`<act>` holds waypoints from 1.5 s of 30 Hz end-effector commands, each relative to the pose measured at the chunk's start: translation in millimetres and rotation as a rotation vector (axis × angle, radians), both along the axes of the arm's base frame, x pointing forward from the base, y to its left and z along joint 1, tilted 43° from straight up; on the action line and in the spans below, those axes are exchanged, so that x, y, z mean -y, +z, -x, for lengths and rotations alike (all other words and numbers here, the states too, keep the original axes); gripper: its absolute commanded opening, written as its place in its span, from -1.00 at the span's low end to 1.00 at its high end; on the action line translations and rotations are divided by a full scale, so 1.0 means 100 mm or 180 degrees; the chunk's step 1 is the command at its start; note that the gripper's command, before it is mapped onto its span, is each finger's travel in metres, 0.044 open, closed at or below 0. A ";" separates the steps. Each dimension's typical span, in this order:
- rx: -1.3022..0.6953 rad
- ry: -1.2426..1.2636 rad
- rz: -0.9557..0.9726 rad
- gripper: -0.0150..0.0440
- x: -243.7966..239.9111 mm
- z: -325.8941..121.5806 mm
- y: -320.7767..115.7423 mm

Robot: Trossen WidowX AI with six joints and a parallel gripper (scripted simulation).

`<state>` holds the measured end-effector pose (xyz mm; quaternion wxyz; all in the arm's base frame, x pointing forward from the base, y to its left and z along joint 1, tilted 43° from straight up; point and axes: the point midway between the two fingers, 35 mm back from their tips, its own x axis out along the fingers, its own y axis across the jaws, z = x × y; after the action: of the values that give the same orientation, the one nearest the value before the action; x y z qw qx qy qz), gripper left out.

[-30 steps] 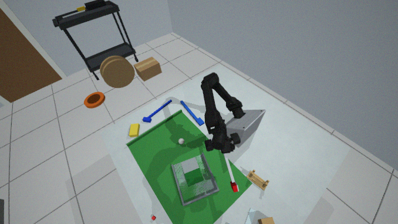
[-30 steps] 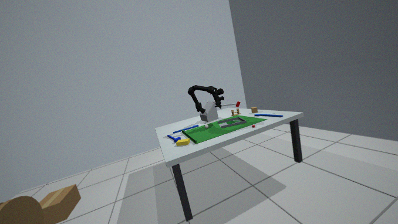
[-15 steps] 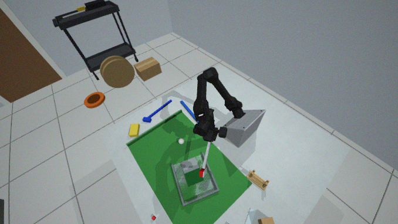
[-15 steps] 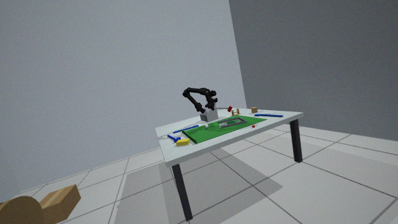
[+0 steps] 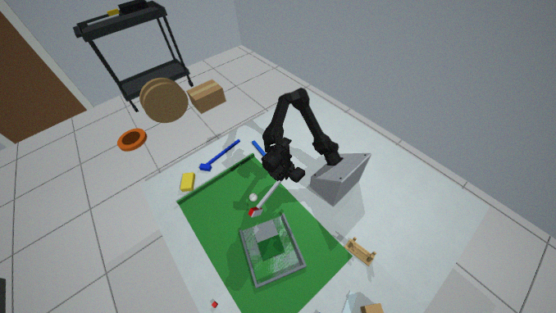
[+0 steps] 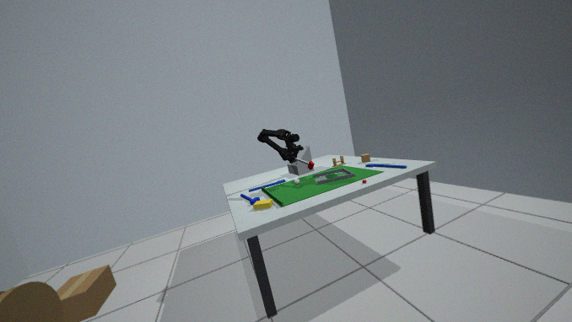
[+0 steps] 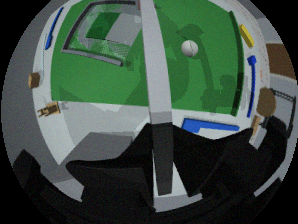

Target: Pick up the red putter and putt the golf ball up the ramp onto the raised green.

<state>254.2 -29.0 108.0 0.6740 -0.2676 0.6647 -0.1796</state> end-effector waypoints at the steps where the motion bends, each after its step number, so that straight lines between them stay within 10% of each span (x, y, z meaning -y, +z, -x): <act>1: 0.0221 -0.0290 0.0058 -0.49 0.15 0.11 0.13; 45: 0.0910 -0.1267 0.0272 -0.49 1.01 0.56 0.05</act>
<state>197.2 -127.3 116.4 0.6991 -0.1307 0.5946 -0.3749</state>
